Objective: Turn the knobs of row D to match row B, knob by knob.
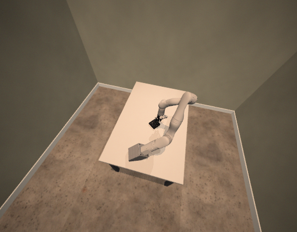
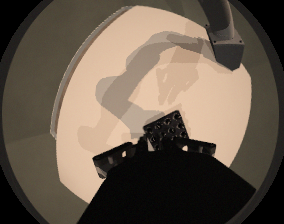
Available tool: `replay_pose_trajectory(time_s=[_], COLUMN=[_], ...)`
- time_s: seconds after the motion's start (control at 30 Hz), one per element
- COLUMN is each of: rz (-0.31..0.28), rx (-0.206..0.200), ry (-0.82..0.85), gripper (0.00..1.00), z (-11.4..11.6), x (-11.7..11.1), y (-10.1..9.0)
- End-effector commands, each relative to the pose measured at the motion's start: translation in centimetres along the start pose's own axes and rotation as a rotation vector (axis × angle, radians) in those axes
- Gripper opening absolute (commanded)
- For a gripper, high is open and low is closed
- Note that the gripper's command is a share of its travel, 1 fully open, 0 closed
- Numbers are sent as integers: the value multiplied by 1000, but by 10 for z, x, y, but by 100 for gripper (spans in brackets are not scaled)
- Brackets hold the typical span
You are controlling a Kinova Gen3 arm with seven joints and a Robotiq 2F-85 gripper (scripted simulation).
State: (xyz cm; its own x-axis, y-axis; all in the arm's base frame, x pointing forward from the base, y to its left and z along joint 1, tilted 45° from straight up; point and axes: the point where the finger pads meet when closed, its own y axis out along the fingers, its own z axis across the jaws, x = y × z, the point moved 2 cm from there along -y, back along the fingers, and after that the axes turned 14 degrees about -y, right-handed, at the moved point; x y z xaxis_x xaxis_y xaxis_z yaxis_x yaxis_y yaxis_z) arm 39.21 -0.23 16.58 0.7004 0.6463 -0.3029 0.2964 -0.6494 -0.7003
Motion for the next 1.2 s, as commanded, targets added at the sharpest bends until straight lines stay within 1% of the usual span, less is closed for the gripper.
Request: replay_pose_trajectory(time_s=[0.0,0.17,0.23,0.6,1.17], rz=[0,-1,-1,-2,-2], rx=[3,3,3,3,3], ry=[-34,-113,-113,-225,-270], gripper=[19,19,19,19,19], z=[-1,-1,-1,-1,-2], x=[0,0,0,-1,-1], y=[0,-1,-1,-2,-2])
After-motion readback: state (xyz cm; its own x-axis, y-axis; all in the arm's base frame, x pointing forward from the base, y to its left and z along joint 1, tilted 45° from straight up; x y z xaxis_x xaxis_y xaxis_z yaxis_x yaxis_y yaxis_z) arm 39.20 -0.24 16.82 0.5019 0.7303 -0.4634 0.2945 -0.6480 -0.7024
